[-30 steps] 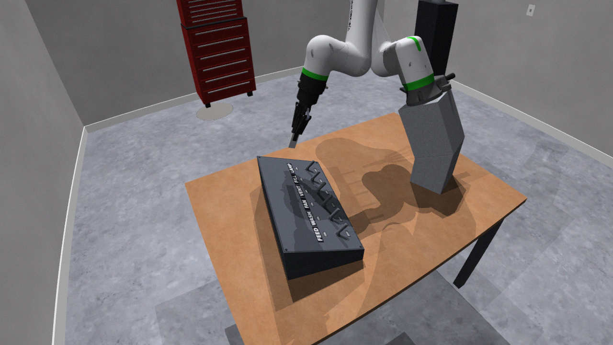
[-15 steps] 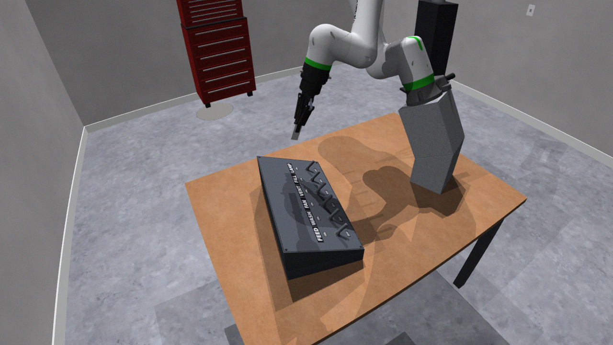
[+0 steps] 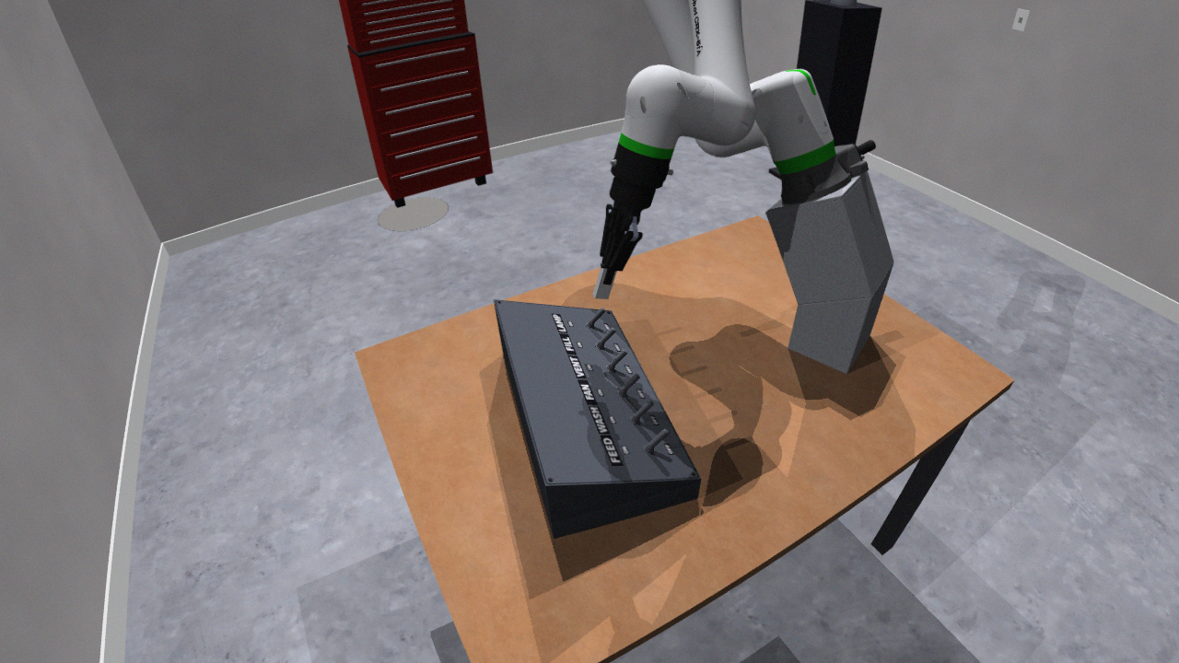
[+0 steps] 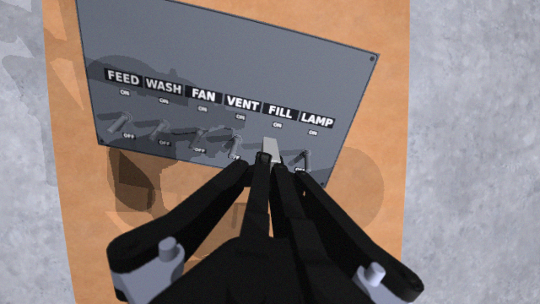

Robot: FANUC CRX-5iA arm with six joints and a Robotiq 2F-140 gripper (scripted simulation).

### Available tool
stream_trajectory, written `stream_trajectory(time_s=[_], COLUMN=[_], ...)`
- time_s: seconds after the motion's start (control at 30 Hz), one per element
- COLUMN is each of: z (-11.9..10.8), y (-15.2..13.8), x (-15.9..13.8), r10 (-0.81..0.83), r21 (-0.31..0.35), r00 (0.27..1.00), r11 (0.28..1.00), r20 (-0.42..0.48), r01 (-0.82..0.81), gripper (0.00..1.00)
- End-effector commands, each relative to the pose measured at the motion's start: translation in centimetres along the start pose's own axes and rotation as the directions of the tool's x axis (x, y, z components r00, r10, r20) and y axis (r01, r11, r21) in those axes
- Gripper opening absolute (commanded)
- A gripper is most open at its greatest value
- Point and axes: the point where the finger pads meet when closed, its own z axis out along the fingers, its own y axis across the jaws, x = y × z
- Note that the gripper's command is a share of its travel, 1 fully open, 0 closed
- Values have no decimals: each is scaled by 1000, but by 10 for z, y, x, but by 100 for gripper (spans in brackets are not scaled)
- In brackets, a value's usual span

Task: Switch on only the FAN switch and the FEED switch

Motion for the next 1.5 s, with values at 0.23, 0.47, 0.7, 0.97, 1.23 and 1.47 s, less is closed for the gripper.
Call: stream_trajectory(time_s=[0.23, 0.47, 0.7, 0.97, 1.23, 1.47], z=[2, 0, 0, 0, 0, 0], y=[-97, -124, -124, -124, -124, -124], x=[-72, -102, -103, -103, -103, -103], r10=[5, 1, 1, 1, 1, 1], r21=[-21, -24, -24, -24, -24, -24], r00=[1000, 999, 999, 999, 999, 999], r11=[1000, 1000, 1000, 1000, 1000, 1000], r20=[-22, -45, -45, -45, -45, -45], r01=[-5, -2, -2, -2, -2, -2], gripper=[0, 0, 0, 0, 0, 0])
